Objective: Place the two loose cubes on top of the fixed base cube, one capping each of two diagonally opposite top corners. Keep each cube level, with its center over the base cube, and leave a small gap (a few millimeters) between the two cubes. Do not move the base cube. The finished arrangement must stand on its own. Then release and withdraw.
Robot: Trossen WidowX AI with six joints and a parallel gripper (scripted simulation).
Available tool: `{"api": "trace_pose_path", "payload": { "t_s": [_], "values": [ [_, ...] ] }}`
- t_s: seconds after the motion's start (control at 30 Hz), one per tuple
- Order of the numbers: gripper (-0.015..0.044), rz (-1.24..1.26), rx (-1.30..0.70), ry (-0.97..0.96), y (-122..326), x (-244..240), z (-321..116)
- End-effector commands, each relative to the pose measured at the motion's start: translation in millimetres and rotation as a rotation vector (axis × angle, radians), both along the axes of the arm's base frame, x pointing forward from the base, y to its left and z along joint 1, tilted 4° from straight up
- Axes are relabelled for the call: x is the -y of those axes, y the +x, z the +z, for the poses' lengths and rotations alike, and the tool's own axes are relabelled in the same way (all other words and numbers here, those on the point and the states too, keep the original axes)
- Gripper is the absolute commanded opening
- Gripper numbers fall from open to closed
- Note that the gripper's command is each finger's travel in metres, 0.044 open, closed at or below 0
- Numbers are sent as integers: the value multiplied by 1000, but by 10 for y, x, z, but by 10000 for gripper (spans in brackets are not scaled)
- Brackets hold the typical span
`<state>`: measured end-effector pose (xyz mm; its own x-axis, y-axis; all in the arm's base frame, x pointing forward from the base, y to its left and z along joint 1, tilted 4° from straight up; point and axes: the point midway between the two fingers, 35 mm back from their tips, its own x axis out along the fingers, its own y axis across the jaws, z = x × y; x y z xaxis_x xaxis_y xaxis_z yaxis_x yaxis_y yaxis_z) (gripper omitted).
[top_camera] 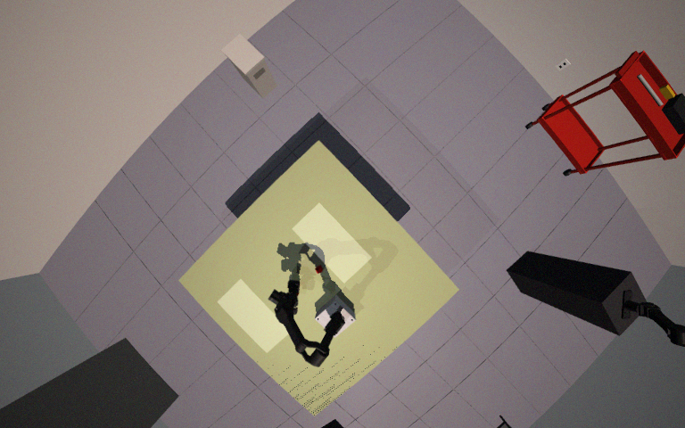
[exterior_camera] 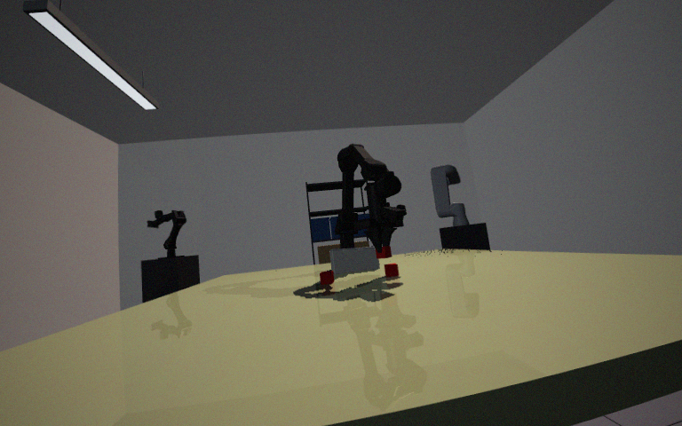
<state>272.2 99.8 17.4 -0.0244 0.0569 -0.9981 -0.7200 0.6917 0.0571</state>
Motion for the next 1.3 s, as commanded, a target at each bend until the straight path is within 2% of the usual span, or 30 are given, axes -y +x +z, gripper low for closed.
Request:
{"api": "trace_pose_path", "payload": {
  "t_s": [0.0, 0.93, 1.07, 1.27],
  "values": [
    [105, -3, -7, 3, -19, -9, -117],
    [105, -4, -7, 3, -24, -13, -197],
    [205, -4, -7, 3, -24, -13, -197],
    [205, -3, -7, 2, -23, -10, -179]
  ]
}}
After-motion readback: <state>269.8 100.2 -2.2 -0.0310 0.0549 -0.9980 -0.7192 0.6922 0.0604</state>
